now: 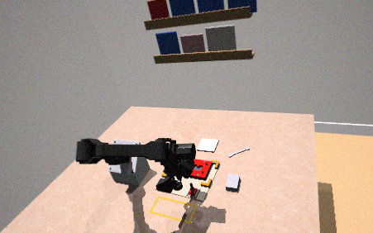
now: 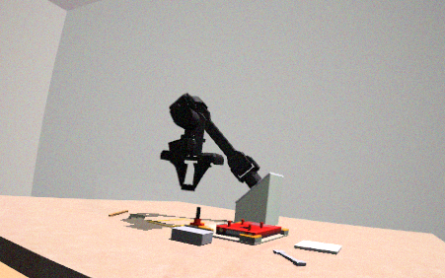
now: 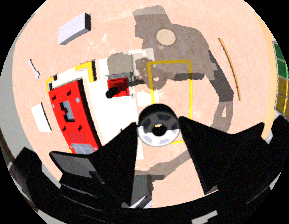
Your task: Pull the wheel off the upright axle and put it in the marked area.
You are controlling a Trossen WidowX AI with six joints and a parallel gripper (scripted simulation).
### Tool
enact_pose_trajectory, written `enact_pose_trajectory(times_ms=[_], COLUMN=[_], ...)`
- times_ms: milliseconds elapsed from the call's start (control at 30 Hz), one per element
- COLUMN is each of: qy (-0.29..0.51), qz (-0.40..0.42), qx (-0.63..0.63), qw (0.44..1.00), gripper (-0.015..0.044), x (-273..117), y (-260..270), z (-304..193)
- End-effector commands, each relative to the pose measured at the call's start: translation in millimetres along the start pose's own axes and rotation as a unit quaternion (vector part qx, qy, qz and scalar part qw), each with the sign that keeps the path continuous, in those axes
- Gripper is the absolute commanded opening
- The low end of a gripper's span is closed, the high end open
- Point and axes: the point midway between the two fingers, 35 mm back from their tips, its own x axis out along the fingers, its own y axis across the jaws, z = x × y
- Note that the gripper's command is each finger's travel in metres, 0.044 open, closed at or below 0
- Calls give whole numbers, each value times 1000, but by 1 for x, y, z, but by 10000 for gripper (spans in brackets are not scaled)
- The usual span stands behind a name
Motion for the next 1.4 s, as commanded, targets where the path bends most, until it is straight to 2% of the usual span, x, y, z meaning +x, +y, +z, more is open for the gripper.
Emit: enact_pose_trajectory(times_ms=[0, 433, 800, 1367], qy=[4, 4, 4, 4], qz=[-3, -4, -4, -6], qx=[-3, -2, -2, -2], qw=[1000, 1000, 1000, 1000], gripper=[0, 0, 0, 0], x=[1, 0, 21, 103], y=[-15, -41, -41, -43], z=[-12, -31, -31, -33])
